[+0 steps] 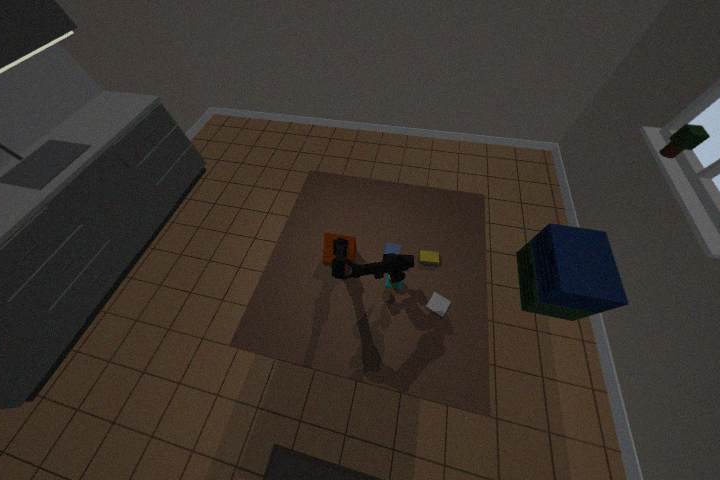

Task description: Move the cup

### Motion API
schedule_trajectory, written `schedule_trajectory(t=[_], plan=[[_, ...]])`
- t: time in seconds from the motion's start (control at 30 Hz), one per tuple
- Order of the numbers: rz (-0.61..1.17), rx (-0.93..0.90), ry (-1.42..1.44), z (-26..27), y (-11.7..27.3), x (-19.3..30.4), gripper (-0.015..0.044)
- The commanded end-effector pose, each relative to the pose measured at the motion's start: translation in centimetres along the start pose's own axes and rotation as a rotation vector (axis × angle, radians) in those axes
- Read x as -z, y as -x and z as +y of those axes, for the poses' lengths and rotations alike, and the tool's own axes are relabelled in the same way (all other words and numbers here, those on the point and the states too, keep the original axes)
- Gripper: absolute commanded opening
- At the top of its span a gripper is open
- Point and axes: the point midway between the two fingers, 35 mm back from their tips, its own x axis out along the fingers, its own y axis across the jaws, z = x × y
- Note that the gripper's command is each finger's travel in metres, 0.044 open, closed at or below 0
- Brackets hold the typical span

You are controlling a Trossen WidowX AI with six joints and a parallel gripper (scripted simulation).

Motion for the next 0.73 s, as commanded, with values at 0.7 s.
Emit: schedule_trajectory(t=[0.7], plan=[[-0.005,-0.007,-0.003,-0.2,5.8,0.4,0.0440]])
